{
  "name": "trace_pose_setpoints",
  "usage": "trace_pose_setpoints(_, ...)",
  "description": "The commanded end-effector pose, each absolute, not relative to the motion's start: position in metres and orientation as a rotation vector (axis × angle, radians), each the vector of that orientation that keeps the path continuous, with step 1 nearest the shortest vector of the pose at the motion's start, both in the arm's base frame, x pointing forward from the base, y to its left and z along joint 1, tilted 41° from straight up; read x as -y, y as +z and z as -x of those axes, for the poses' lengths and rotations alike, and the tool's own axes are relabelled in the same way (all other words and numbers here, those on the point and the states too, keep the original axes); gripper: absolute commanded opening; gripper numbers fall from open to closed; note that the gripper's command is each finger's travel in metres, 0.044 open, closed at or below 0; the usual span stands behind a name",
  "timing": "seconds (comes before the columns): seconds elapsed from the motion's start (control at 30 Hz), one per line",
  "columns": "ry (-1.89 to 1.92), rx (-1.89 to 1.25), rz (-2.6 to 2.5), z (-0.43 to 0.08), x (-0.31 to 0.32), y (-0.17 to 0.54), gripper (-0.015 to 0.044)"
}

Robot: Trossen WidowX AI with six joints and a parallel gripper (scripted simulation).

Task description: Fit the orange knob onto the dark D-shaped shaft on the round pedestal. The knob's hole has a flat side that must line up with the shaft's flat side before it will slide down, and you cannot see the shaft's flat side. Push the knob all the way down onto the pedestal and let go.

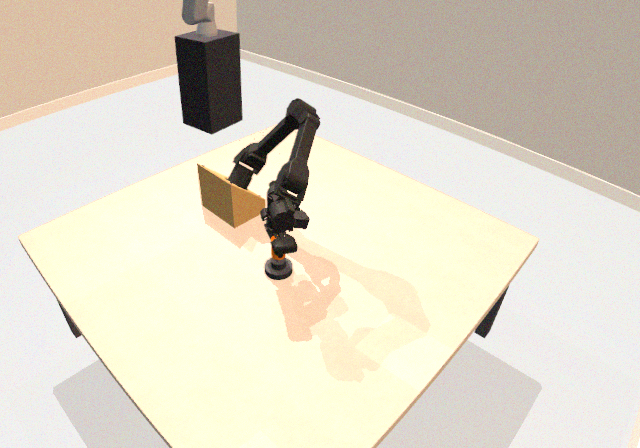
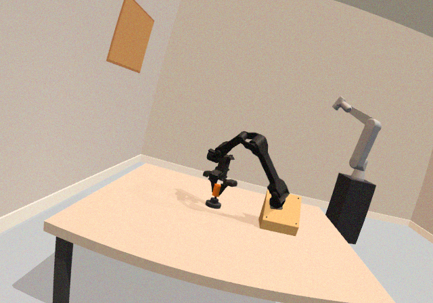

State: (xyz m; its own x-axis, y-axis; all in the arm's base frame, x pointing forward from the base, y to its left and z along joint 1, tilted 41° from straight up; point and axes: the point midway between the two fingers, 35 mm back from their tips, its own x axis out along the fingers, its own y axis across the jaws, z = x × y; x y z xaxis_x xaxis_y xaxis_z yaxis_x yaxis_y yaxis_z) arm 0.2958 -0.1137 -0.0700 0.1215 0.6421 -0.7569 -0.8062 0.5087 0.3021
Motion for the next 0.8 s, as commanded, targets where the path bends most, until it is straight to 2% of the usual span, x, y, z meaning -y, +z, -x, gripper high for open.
trace_pose_setpoints(0.0,1.069,-0.983,0.204,-0.2960,0.1134,-0.0704,0.0000)
trace_pose_setpoints(0.77,1.172,-0.871,0.375,-0.2959,0.1149,-0.0680,0.0000)
